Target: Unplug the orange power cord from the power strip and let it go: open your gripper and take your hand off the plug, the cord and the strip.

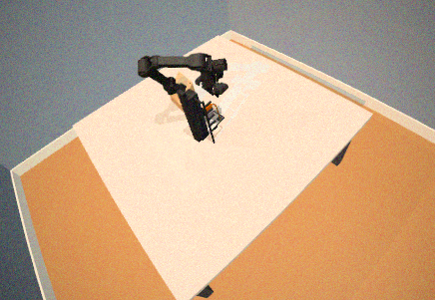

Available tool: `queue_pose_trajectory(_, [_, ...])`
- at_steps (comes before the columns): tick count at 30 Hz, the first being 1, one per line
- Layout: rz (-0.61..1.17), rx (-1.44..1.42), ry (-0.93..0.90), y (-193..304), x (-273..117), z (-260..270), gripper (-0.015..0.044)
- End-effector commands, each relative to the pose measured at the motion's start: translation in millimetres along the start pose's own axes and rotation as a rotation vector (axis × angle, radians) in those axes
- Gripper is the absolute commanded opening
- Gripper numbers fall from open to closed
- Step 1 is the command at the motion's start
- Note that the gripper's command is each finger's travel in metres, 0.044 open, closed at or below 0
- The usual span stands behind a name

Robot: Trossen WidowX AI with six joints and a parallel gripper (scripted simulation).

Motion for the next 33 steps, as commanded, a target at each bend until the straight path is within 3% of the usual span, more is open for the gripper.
queue_pose_trajectory(1, [0.100, 0.006, -0.080, 13.3, 12.0, -6.4, 0.0160])
queue_pose_trajectory(33, [0.102, 0.006, -0.080, 51.0, 9.2, -16.5, 0.0160])
Point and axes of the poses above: the point midway between the two fingers, 35 mm back from their tips, its own x axis out along the fingers, its own z axis across the jaws, y = z × x, the point moved 2 cm from there along -x, back along the fingers, and after that the axes turned 15 degrees about x, right-handed, at the moved point
